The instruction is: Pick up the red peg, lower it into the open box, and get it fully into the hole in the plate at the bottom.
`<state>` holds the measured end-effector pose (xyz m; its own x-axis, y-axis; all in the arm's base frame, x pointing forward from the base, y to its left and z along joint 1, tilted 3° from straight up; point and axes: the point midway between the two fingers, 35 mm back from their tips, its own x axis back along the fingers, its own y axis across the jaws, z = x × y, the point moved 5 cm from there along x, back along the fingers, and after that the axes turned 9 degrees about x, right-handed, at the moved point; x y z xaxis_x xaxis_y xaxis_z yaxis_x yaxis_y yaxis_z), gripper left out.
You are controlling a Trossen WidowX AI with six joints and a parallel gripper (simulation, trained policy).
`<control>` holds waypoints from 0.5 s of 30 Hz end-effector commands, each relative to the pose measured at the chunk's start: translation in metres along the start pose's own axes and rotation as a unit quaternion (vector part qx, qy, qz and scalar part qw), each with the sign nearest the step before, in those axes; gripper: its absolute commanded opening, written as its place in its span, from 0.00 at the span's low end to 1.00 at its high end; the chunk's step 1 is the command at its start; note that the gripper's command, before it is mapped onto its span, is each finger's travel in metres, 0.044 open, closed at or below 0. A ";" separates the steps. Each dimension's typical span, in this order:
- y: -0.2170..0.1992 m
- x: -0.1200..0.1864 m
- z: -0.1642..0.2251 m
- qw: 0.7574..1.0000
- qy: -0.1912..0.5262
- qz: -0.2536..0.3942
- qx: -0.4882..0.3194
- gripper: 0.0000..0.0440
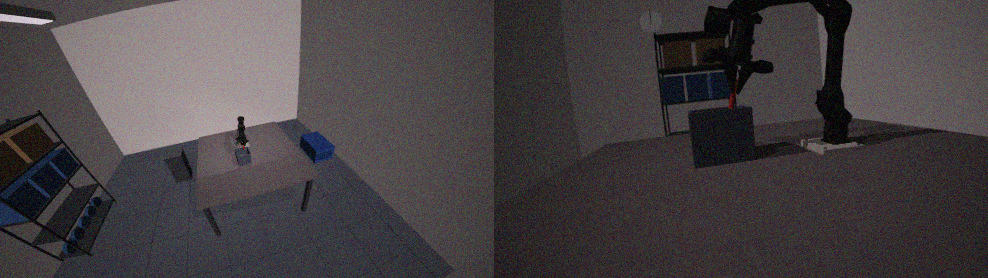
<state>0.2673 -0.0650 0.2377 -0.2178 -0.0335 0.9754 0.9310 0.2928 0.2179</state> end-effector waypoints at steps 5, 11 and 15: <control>0.001 -0.019 -0.018 1.000 0.008 0.008 -0.001 0.00; 0.002 -0.037 -0.028 1.000 0.018 0.015 0.004 0.00; 0.004 -0.049 -0.031 1.000 0.026 0.015 0.008 0.00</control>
<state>0.2881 -0.0905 0.2007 -0.1807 -0.0585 0.9818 0.9333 0.3048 0.1899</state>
